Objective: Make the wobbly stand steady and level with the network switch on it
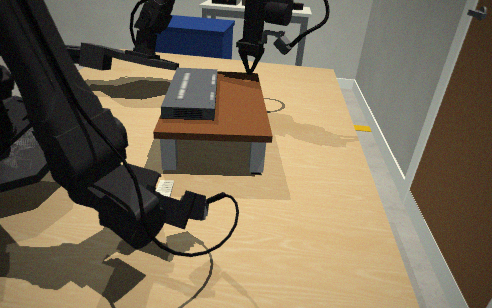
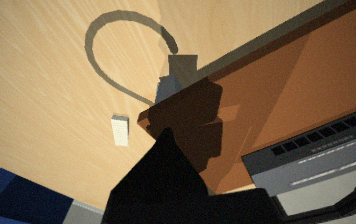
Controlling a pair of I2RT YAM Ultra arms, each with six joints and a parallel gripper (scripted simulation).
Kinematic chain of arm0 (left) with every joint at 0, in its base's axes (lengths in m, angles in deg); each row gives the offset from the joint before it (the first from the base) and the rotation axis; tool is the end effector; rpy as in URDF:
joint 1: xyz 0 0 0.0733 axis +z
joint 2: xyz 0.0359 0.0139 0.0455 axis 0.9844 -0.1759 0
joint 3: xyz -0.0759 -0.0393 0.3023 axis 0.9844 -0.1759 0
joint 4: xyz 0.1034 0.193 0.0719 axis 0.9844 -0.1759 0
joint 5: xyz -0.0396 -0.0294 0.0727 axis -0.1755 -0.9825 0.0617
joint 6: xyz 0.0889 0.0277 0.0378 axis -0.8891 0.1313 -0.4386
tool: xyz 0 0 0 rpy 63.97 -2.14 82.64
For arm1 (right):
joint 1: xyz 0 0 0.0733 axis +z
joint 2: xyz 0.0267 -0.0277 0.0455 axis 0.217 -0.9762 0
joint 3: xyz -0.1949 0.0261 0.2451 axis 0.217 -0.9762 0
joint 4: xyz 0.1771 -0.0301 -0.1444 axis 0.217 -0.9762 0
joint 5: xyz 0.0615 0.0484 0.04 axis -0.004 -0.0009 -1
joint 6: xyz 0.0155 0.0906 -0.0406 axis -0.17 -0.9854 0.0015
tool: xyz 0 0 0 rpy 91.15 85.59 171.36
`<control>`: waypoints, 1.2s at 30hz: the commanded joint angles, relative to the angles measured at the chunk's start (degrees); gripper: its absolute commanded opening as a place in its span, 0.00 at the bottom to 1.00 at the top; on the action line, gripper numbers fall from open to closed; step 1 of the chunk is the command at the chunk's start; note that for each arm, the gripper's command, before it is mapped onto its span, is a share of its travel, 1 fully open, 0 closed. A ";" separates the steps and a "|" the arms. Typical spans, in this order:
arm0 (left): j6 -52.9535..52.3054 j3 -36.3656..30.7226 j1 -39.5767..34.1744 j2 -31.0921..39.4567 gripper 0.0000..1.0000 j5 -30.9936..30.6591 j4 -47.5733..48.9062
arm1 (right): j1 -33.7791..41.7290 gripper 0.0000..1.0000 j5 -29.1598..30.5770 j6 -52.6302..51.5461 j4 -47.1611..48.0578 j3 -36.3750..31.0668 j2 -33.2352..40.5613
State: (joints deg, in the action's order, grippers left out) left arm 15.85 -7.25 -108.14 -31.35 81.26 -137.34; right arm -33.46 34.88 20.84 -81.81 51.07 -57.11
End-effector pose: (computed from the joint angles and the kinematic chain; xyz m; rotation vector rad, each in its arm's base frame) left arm 0.3143 -0.1370 0.1722 0.4872 2.9652 0.4286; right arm 0.2803 -0.0528 0.0982 0.0916 2.8239 0.7720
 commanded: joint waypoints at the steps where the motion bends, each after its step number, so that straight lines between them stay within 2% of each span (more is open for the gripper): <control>1: -0.33 0.99 -0.32 -0.38 0.00 0.07 1.37 | 0.64 0.00 -1.03 -0.38 1.29 -0.72 0.91; 36: -0.33 0.99 -0.32 -0.38 0.00 0.07 1.37 | 3.27 0.00 -0.55 -3.51 4.45 -3.63 1.82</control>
State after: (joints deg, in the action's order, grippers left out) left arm 15.85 -7.25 -108.14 -31.35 81.26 -137.34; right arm -30.77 35.01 17.64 -77.96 48.34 -56.32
